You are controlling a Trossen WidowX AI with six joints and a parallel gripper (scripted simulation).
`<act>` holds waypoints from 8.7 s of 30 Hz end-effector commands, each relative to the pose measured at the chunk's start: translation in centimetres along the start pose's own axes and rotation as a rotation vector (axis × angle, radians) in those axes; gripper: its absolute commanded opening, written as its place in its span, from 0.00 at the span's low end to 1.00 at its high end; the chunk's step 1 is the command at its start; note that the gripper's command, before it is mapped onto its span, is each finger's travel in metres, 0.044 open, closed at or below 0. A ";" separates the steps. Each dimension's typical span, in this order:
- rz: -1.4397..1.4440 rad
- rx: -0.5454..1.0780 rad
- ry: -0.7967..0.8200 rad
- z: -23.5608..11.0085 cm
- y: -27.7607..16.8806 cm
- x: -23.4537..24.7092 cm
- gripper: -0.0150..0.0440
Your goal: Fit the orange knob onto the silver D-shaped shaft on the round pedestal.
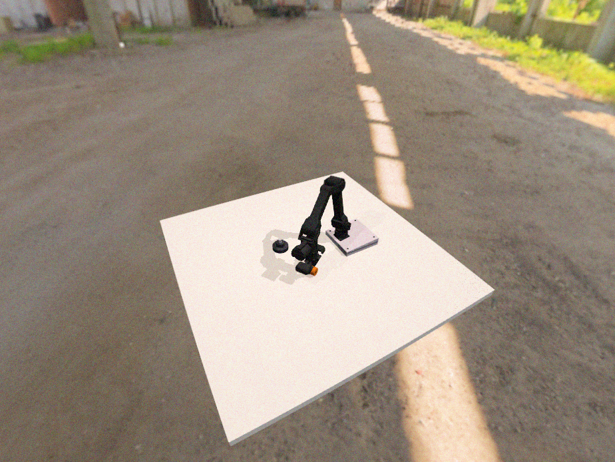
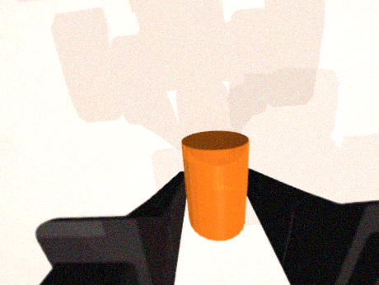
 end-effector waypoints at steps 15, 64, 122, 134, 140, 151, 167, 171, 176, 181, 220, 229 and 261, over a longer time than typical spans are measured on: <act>-0.350 -0.005 0.005 -0.2 0.0 0.0 0.56; -1.490 -0.008 0.001 -0.2 0.1 0.0 0.56; -2.236 -0.008 0.001 0.9 0.0 0.0 0.69; -2.236 -0.008 0.001 0.9 0.0 0.0 0.69; -2.236 -0.008 0.001 0.9 0.0 0.0 0.83; -2.236 -0.008 0.001 0.9 0.0 0.0 1.00; -2.236 -0.007 0.001 -5.0 0.0 0.0 1.00; -2.238 -0.008 0.001 -5.3 -0.2 0.4 1.00; -2.240 -0.010 0.000 -5.6 -0.8 1.3 1.00; -2.240 -0.010 0.000 -3.3 -0.8 1.3 1.00; -2.240 -0.010 -0.001 1.2 -0.7 1.3 0.78; -2.240 -0.010 -0.001 1.2 -0.7 1.3 0.66; -2.226 -0.186 0.222 0.4 0.0 -0.3 0.56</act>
Point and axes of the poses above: the point midway between the two fingers, 35 mm back from their tips, its own z axis out along the fingers, its own x axis across the jaws, y = z × x, the point moved 3 cm from there along -z, back along the fingers, and after that the axes turned 13 degrees about -z, right-handed, at the moved point
